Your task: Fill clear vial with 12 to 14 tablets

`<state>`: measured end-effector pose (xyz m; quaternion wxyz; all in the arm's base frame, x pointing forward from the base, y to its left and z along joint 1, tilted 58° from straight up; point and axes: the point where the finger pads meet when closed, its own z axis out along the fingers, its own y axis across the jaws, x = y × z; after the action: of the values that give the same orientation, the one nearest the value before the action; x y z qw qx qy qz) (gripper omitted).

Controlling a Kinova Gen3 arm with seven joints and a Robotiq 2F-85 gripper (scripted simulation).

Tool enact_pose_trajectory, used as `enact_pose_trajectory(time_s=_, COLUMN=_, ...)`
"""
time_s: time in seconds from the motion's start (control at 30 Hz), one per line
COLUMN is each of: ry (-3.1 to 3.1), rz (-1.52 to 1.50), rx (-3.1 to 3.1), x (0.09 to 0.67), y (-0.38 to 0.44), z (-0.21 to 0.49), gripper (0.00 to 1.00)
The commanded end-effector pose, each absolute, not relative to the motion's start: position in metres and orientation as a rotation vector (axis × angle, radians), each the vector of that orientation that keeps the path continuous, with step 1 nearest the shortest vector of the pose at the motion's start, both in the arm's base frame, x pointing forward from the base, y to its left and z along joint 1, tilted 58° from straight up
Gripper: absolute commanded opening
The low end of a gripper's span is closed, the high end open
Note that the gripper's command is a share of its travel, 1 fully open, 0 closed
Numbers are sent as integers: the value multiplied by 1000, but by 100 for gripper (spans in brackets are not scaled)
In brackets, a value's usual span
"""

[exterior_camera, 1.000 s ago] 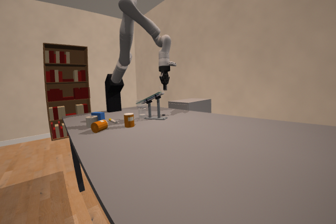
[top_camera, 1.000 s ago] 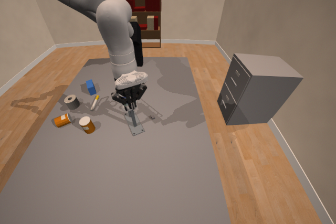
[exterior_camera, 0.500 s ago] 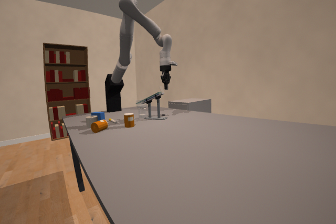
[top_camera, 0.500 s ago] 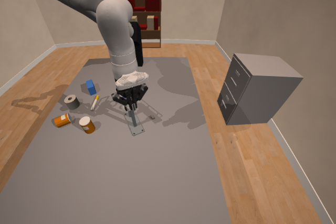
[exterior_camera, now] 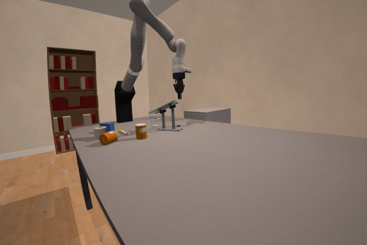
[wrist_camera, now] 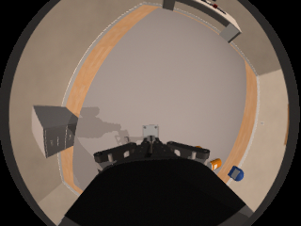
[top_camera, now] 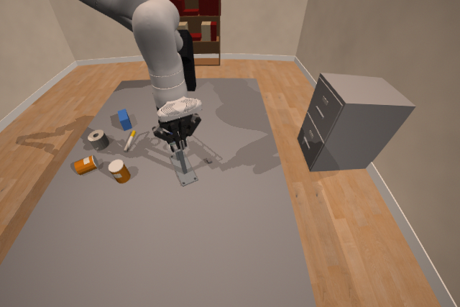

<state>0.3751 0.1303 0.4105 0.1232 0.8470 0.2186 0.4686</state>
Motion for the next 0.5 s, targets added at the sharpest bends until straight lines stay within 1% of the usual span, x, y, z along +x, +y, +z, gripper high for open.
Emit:
enact_pose_trajectory(time_s=0.0, ry=639, rz=1363, rx=2470, x=374, y=127, z=406, gripper=0)
enact_pose_trajectory(time_s=0.47, ry=639, rz=1363, rx=2470, x=374, y=125, z=401, gripper=0)
